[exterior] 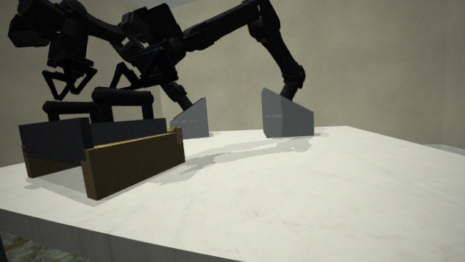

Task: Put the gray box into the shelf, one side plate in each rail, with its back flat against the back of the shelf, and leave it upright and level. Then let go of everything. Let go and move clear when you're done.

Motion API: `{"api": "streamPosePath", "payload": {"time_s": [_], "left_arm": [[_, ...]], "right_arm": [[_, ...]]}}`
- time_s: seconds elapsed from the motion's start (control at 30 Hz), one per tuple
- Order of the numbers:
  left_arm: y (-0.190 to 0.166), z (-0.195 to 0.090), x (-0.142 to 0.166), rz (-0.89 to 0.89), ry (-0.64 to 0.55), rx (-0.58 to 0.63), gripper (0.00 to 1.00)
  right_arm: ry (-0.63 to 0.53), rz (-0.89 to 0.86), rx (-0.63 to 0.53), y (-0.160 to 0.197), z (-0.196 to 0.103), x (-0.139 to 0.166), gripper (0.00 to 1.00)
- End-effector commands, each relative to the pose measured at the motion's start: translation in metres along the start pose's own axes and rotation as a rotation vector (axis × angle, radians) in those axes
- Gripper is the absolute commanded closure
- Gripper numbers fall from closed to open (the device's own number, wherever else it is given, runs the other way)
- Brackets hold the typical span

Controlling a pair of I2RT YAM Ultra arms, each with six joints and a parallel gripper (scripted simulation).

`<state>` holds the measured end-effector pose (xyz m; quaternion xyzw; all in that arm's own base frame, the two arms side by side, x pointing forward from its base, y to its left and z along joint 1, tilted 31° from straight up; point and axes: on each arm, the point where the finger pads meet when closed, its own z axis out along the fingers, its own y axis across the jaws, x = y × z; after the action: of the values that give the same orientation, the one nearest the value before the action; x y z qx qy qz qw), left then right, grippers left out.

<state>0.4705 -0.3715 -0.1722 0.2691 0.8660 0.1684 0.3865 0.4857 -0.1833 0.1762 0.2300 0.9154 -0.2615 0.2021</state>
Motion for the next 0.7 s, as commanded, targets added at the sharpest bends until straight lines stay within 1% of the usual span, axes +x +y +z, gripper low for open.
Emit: {"api": "streamPosePath", "payload": {"time_s": [0.0, 0.07, 0.1, 0.13, 0.37, 0.4, 0.43, 0.47, 0.5, 0.53, 0.57, 0.63, 0.67], "left_arm": [[-0.008, -0.034, -0.038, -0.031, -0.095, 0.021, 0.00], [-0.008, -0.034, -0.038, -0.031, -0.095, 0.021, 0.00], [-0.007, -0.040, -0.037, -0.046, -0.093, 0.017, 0.00], [-0.007, -0.044, -0.040, -0.060, -0.112, 0.020, 0.00], [-0.006, -0.067, -0.035, -0.056, -0.108, 0.021, 0.00], [-0.006, -0.071, -0.034, -0.055, -0.106, 0.021, 0.00], [-0.007, -0.069, -0.045, -0.053, -0.123, 0.027, 0.00], [-0.007, -0.070, -0.051, -0.053, -0.134, 0.027, 0.00], [-0.006, -0.073, -0.064, -0.071, -0.155, 0.030, 0.00], [-0.006, -0.073, -0.064, -0.072, -0.156, 0.030, 0.00], [-0.006, -0.073, -0.064, -0.072, -0.156, 0.030, 0.00], [-0.006, -0.073, -0.064, -0.072, -0.156, 0.030, 0.00], [-0.007, -0.070, -0.053, -0.056, -0.138, 0.029, 0.00]], "right_arm": [[-0.084, 0.025, -0.023, 0.000, -0.044, -0.020, 0.00], [-0.084, 0.025, -0.023, 0.000, -0.044, -0.020, 0.00], [-0.056, 0.017, -0.012, -0.001, -0.049, -0.013, 0.00], [-0.057, 0.019, -0.012, -0.003, -0.054, -0.013, 0.00], [-0.056, 0.019, -0.013, -0.004, -0.079, -0.010, 0.00], [-0.049, 0.014, -0.011, -0.001, -0.078, -0.009, 0.00], [-0.080, 0.025, -0.022, 0.000, -0.078, -0.017, 0.00], [-0.089, 0.031, -0.025, -0.002, -0.081, -0.018, 0.00], [-0.084, 0.027, -0.024, -0.001, -0.077, -0.017, 0.00], [-0.102, 0.038, -0.029, 0.001, -0.075, -0.021, 0.00], [-0.075, 0.020, -0.022, -0.001, -0.075, -0.014, 0.00], [-0.075, 0.020, -0.022, -0.001, -0.075, -0.014, 0.00], [-0.069, 0.004, -0.028, 0.006, -0.064, -0.009, 0.00]]}}
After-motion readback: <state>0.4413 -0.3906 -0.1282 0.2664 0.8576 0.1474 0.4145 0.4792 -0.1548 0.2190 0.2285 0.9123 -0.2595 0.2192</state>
